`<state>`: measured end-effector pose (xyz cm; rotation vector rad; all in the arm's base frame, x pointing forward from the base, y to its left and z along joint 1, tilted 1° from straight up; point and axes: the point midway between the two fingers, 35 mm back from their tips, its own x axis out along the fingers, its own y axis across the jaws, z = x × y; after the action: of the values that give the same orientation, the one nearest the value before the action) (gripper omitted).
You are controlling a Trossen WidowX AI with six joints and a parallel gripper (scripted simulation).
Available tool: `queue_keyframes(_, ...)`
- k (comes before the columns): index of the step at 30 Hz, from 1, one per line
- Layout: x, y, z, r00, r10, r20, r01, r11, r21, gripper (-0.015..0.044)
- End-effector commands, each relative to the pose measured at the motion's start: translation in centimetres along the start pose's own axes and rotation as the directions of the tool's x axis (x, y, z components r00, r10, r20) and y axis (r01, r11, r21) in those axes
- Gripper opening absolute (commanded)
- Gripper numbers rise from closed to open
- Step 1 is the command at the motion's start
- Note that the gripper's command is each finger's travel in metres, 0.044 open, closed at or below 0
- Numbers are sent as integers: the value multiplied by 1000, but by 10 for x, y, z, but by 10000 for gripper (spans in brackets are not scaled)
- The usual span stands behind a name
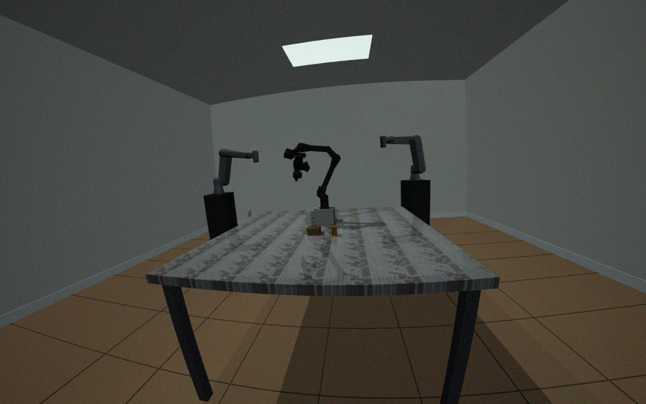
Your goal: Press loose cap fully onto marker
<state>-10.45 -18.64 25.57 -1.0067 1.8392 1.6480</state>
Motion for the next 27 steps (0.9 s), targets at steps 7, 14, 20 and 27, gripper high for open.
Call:
queue_keyframes(7, -8, -40, -32, 990, -115, -83, 78, 930, -360, 246)
queue_keyframes(14, -38, -132, -75, 936, -312, -164, 20, 512, -859, 246)
queue_keyframes(20, -70, -209, -79, 881, -445, -161, -147, 67, -987, 246)
queue_keyframes(27, -112, -296, -56, 817, -564, -124, -399, -396, -827, 246)
